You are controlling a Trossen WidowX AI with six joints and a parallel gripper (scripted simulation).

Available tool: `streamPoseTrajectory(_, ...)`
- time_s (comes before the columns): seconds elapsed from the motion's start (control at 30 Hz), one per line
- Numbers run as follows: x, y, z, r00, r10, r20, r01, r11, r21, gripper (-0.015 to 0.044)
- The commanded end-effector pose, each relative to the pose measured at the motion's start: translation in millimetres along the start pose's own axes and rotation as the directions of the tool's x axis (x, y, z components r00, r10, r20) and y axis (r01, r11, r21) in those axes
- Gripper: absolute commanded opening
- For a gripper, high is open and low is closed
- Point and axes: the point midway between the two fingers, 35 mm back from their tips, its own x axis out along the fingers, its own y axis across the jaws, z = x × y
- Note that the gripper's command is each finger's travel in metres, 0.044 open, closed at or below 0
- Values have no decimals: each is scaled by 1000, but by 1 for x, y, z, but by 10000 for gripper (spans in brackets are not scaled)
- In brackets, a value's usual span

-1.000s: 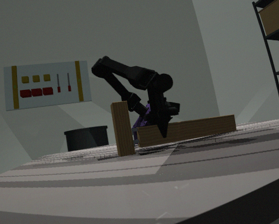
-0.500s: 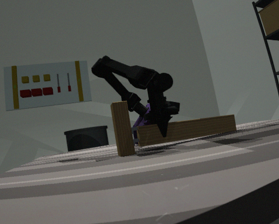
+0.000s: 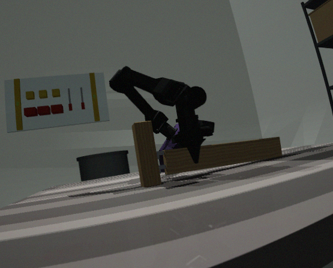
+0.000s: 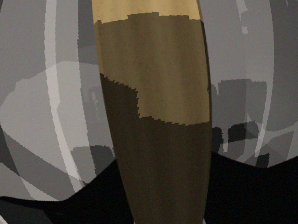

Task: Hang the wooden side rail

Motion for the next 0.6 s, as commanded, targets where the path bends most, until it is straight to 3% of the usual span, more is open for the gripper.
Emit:
streamPoseTrajectory(0.0,-6,-3,1,1000,-14,2,14,1000,3,0)
streamPoseTrajectory(0.57,-8,-3,1,1000,-14,2,14,1000,3,0)
